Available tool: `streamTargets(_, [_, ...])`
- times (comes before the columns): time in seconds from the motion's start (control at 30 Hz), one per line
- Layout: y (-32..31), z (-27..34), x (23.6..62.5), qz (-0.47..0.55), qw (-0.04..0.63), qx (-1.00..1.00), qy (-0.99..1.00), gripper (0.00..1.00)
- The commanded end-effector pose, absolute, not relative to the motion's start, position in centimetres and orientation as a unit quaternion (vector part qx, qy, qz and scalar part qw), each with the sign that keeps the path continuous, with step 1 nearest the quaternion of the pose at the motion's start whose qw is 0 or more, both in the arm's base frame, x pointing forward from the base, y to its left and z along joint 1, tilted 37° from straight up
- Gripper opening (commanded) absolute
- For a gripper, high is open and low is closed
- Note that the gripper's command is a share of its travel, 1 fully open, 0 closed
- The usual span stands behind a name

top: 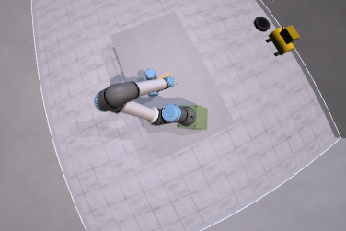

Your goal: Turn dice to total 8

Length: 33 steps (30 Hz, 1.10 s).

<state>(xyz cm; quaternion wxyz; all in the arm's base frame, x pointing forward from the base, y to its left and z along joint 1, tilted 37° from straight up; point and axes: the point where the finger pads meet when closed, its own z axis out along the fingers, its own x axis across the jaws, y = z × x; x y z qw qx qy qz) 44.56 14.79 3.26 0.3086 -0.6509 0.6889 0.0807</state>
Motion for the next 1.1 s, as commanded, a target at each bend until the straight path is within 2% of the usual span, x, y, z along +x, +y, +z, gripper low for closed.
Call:
streamTargets(0.0, [15.1,2.8,44.8,0.08,0.309,-0.651,0.689,0.79])
streamTargets(1.07, [16.2,1.0,45.5,0.08,0.309,-0.651,0.689,0.79])
